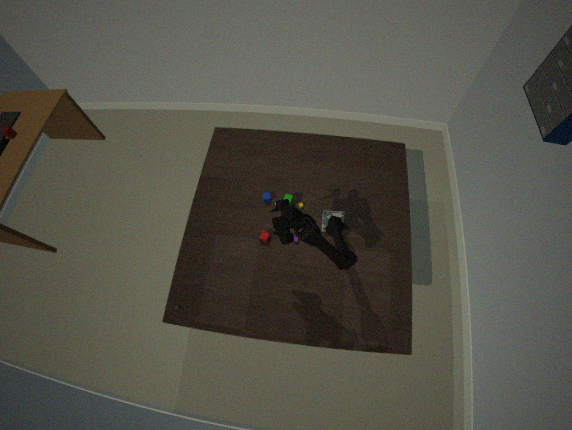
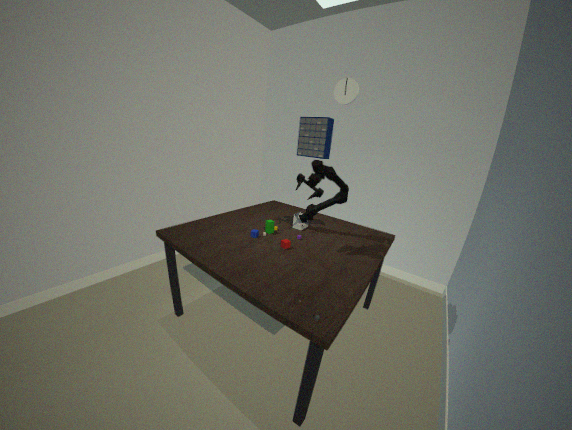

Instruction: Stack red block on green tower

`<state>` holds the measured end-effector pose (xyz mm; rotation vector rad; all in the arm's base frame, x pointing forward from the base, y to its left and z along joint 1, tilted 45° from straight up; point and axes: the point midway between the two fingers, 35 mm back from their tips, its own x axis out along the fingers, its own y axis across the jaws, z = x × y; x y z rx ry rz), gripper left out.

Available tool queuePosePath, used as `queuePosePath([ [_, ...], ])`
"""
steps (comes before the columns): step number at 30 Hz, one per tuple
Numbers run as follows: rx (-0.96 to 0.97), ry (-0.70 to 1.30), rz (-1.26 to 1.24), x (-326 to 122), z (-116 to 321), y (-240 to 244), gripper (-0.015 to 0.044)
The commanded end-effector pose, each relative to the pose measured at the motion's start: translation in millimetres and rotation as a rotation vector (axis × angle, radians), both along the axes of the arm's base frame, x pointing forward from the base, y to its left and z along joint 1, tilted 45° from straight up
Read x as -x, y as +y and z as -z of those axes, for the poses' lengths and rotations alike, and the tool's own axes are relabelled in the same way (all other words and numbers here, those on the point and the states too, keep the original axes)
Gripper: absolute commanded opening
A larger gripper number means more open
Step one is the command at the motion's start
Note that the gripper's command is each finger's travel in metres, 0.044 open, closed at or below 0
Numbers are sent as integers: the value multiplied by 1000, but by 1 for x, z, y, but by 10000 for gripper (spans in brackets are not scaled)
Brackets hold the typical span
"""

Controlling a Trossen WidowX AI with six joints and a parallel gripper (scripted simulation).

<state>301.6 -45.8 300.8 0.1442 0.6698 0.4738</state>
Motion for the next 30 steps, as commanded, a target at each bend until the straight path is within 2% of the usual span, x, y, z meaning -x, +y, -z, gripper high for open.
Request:
queuePosePath([
  [1,-80,129,-22,-17,19,12,440],
  [18,-280,673,-64,-66,101,72,440],
  [30,-297,1095,-51,-69,165,137,440],
])
